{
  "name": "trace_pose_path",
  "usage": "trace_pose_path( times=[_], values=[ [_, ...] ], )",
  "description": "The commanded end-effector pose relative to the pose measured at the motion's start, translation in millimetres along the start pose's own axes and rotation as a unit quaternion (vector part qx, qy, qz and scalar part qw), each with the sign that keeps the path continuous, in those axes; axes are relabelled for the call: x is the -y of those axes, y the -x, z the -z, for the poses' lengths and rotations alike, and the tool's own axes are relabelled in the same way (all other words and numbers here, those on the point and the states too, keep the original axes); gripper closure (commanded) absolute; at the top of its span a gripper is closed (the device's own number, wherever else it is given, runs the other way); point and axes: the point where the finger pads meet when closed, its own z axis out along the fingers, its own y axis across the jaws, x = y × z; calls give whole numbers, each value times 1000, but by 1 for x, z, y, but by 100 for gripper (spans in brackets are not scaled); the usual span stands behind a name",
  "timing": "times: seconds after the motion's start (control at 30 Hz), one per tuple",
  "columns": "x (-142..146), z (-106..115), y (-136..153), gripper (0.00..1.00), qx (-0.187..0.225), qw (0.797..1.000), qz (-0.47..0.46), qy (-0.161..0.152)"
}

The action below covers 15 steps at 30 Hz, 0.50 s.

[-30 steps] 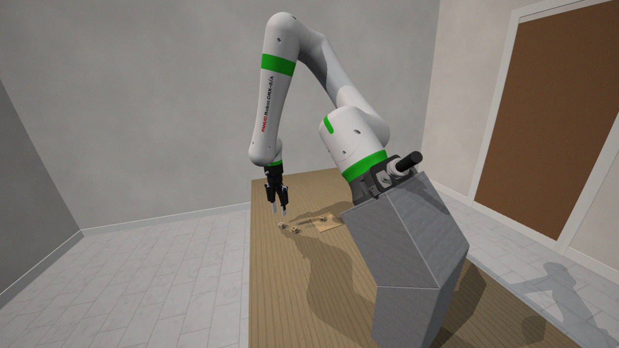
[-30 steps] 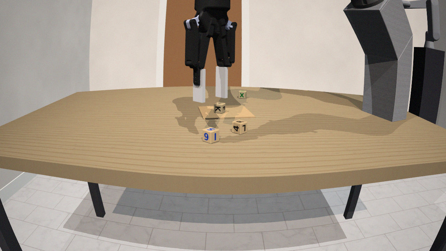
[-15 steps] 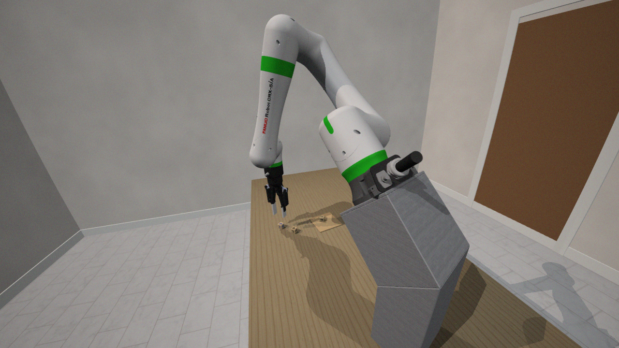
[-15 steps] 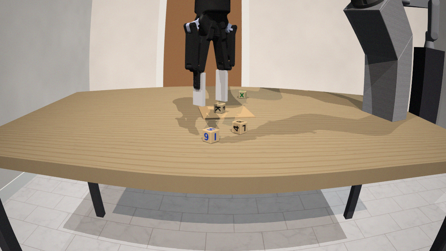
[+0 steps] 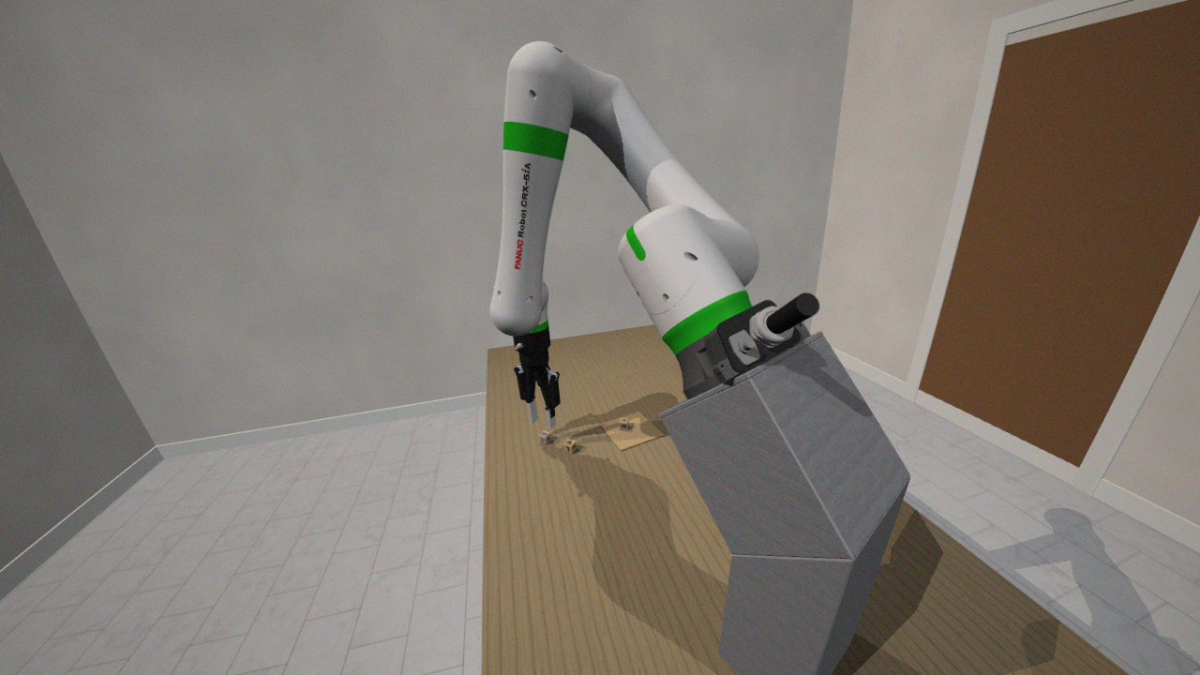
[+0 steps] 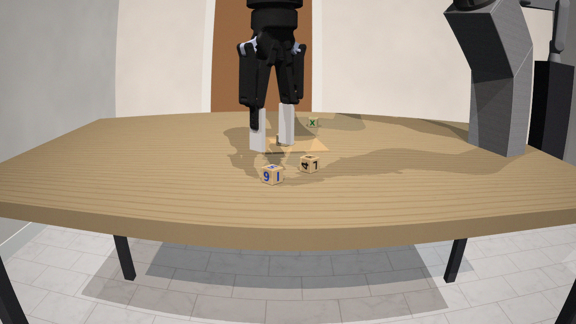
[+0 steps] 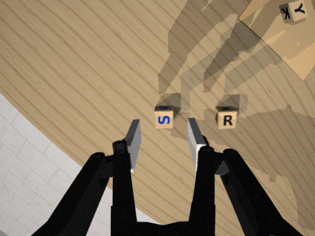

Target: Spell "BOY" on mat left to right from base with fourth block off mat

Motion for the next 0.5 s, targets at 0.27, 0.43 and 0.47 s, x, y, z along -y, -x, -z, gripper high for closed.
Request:
trace_pose_path(
  times=[0.27, 0.43, 0.47],
  values=[
    [0, -14, 0, 63, -1, 1000, 0, -1],
    [0, -18, 0, 63, -1, 1000, 0, -1],
    [0, -18, 0, 63, -1, 1000, 0, -1]
  ],
)
